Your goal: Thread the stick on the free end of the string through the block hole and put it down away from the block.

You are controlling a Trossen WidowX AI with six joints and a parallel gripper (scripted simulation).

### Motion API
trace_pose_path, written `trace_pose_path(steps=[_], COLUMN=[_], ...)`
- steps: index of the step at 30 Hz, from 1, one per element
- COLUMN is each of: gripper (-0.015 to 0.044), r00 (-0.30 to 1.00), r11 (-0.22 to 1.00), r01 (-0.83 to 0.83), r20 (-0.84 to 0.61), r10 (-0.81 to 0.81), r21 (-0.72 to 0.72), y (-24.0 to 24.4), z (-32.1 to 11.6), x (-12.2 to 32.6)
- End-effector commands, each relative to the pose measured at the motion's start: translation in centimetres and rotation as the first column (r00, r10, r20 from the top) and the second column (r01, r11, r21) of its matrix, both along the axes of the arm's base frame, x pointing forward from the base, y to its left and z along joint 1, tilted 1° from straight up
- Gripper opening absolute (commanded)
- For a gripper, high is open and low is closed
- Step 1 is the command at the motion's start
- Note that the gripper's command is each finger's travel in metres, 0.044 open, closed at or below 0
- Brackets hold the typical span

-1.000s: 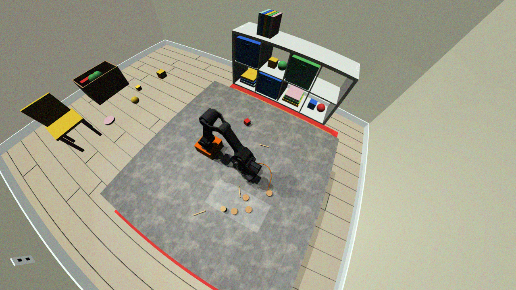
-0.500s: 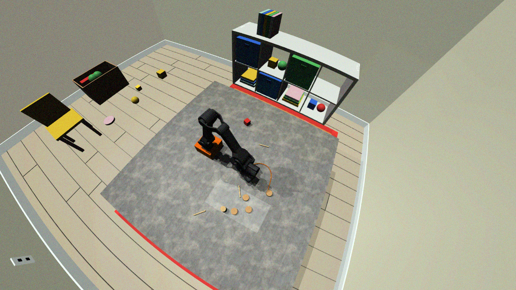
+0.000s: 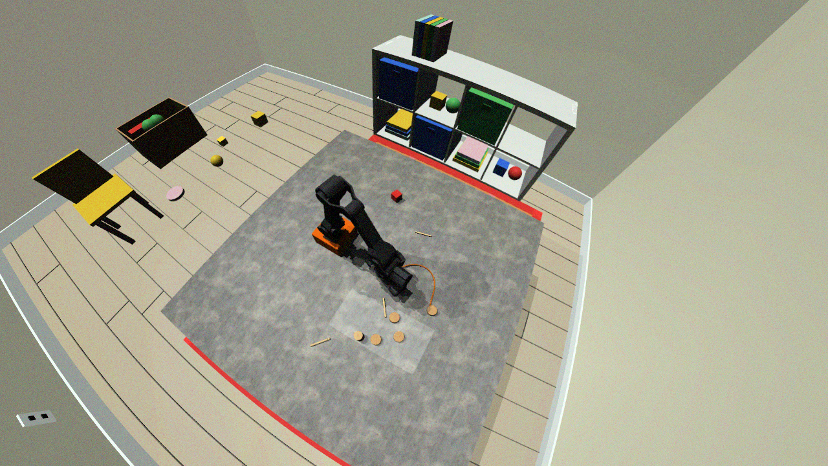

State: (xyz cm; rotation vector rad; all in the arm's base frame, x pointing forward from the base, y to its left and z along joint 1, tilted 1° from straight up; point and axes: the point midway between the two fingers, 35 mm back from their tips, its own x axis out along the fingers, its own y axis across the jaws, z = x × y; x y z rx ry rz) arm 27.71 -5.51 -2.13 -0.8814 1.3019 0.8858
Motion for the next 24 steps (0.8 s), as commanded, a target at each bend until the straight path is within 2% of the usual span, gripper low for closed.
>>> trace_pose_path(steps=[1, 24], gripper=[0.0, 0.0], r00=[1.0, 1.0], r11=[1.0, 1.0], r01=[-0.002, 0.026], r20=[0.002, 0.002], r10=[0.002, -0.026], r21=[0.005, 0.003], y=[-0.5, -3.6], z=[0.1, 0.0], x=[-0.4, -1.9])
